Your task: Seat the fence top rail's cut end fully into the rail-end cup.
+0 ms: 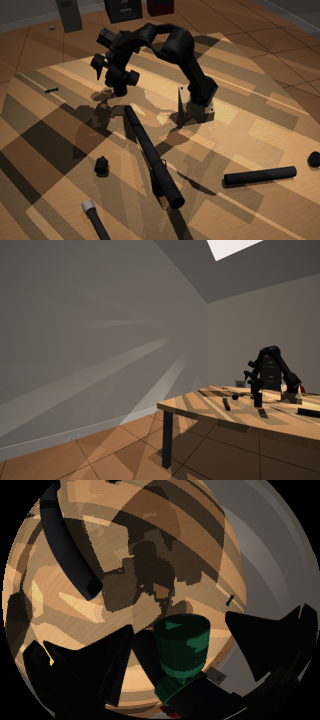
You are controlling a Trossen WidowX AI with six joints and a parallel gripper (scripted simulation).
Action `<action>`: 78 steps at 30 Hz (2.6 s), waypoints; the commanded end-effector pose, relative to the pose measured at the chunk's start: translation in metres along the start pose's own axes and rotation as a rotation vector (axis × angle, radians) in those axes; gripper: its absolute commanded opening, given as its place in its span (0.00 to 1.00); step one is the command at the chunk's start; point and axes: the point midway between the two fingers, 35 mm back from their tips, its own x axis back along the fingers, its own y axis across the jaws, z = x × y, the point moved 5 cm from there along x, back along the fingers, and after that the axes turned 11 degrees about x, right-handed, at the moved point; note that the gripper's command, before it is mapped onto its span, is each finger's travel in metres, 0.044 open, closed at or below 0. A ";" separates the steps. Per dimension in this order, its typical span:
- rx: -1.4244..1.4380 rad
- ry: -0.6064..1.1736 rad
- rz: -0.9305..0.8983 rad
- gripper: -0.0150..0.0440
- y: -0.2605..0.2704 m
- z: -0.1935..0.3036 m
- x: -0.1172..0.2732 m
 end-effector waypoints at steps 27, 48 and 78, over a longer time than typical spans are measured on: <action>0.003 -0.009 -0.003 0.30 0.004 -0.001 -0.017; 0.118 -0.074 0.009 0.25 0.015 0.001 -0.011; 0.291 -0.171 0.028 0.25 0.031 0.008 -0.003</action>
